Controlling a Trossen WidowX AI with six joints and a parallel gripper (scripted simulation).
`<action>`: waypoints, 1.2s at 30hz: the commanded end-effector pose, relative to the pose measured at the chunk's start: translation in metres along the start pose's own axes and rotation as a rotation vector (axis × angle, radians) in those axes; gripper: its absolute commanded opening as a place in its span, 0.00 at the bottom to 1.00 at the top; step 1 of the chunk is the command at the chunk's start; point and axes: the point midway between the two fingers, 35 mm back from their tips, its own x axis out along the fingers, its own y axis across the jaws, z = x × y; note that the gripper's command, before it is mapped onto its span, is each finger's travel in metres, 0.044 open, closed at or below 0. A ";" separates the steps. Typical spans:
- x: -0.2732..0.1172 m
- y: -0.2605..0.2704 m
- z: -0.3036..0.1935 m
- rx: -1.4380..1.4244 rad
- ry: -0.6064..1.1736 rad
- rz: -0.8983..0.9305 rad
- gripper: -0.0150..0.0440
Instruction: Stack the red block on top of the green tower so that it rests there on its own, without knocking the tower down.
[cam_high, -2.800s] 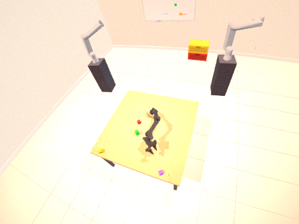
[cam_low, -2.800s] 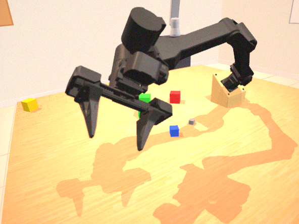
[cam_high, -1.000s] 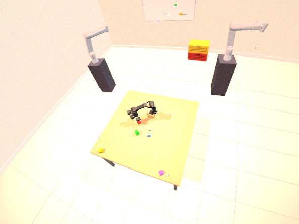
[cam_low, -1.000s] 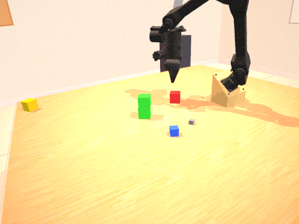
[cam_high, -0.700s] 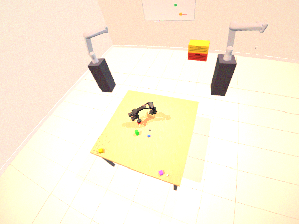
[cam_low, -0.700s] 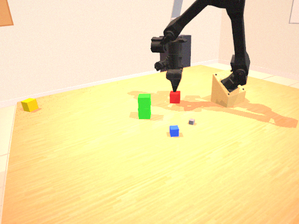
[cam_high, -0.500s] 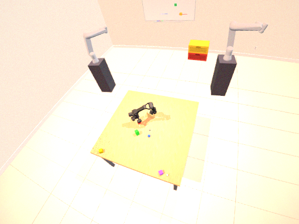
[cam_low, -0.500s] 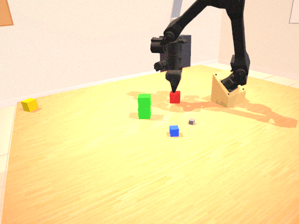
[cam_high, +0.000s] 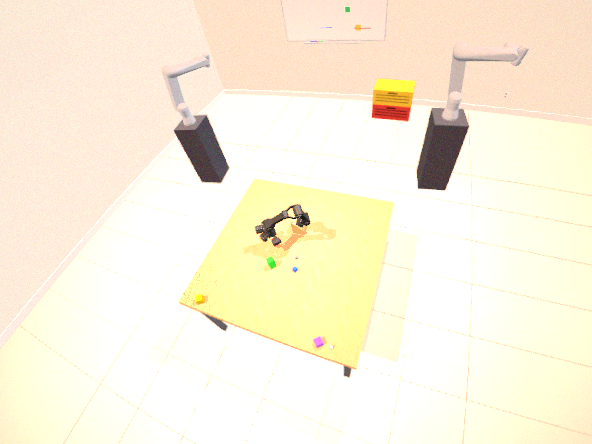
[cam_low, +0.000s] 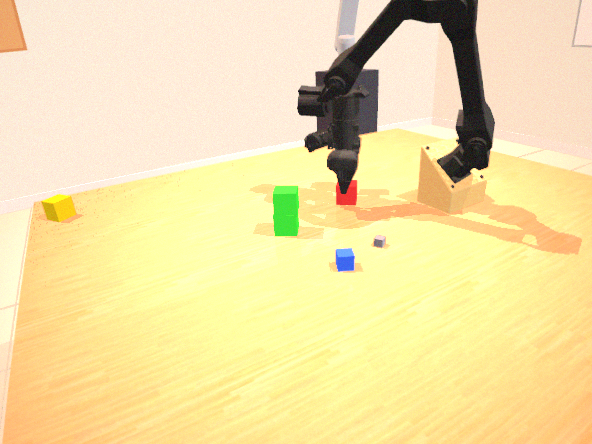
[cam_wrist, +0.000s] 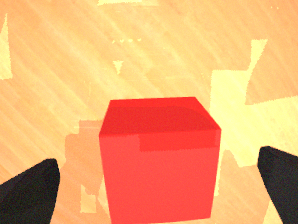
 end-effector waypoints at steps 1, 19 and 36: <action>0.010 0.000 -0.002 0.008 0.013 0.007 1.00; 0.031 0.001 -0.004 0.008 0.014 0.008 1.00; 0.029 0.001 -0.004 0.008 0.014 0.008 0.82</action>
